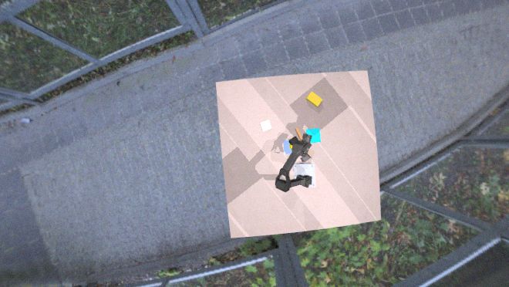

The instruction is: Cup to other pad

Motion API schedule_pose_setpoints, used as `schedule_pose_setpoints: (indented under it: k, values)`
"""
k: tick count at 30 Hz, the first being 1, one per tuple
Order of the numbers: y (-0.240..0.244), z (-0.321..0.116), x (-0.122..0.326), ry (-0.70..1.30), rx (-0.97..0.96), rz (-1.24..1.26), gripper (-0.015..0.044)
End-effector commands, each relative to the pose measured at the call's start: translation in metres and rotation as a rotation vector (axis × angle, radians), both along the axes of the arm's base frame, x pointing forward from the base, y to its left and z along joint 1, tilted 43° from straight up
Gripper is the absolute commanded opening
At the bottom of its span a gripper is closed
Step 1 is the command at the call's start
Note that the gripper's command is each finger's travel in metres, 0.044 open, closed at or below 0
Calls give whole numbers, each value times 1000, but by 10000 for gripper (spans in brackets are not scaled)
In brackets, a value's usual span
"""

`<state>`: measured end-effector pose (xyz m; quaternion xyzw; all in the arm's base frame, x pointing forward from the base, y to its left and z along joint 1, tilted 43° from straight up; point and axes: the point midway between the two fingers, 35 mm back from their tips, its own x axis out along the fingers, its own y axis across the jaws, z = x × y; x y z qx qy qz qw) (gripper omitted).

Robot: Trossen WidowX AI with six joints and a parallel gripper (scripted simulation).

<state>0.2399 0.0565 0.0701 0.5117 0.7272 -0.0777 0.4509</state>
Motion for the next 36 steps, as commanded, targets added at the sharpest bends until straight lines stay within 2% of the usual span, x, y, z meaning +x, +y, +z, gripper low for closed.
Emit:
schedule_pose_setpoints:
  k: [1, 36]
  values:
    - [-7, -5, 4, -5, -5, 3, 0]
    - [-51, -46, 34, -8, -9, 4, 0]
